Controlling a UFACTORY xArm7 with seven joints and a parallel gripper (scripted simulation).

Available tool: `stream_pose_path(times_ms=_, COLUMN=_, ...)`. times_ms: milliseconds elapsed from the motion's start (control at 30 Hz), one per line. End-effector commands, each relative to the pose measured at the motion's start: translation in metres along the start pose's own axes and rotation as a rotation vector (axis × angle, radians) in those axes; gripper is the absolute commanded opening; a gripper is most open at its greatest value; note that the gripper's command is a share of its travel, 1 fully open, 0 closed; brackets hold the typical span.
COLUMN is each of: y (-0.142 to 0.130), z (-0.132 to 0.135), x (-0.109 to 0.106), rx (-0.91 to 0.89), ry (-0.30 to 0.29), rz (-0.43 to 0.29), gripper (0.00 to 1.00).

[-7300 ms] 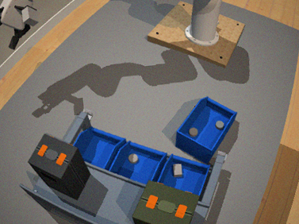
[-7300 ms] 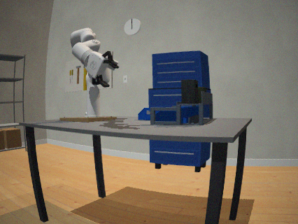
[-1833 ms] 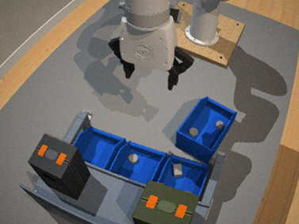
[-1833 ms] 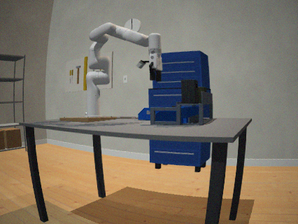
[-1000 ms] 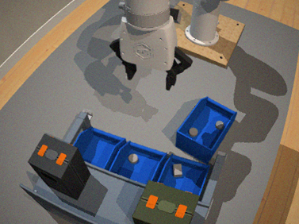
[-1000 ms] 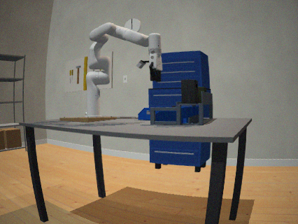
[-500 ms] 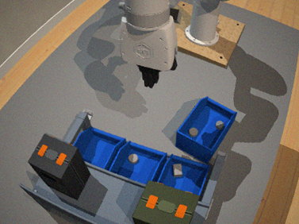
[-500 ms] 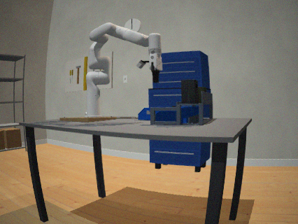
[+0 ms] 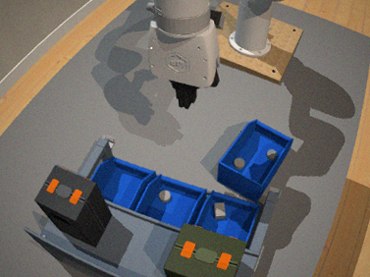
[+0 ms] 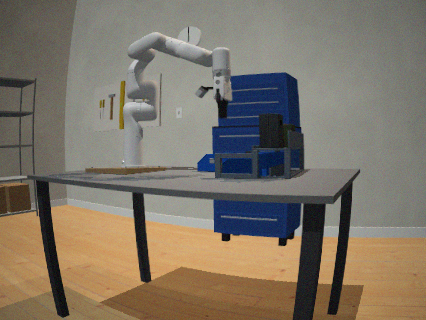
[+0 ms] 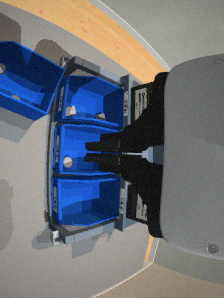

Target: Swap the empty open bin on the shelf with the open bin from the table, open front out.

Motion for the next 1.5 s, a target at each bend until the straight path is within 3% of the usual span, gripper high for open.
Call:
stream_pose_path(times_ms=0, y=-0.001, z=0.000, x=-0.002, rx=0.000, ry=0.001, rz=-0.004, gripper=0.00)
stream_pose_path(times_ms=367, y=-0.002, z=0.015, x=0.003, rx=0.016, ry=0.000, rz=-0.006, gripper=0.00)
stream_pose_path(times_ms=667, y=0.000, z=0.089, x=0.026, rx=0.098, ry=-0.006, rz=-0.010, gripper=0.00)
stream_pose_path(times_ms=733, y=0.000, z=0.089, x=0.026, rx=0.098, ry=-0.006, rz=-0.010, gripper=0.00)
stream_pose_path(times_ms=933, y=0.011, z=0.143, x=0.047, rx=0.170, ry=-0.006, rz=-0.008, gripper=0.00)
stream_pose_path(times_ms=1100, y=0.021, z=0.172, x=0.061, rx=0.216, ry=-0.002, rz=-0.005, gripper=0.00)
stream_pose_path(times_ms=1467, y=0.026, z=0.183, x=0.067, rx=0.236, ry=0.000, rz=-0.003, gripper=0.00)
Point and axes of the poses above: the point where the finger pads meet when closed, its own x axis out along the fingers, its own z axis across the jaws, y = z × x, the point moved 6 cm from there along -x, back along the fingers, and after that the axes turned 9 degrees about -x, right-handed, at the moved point
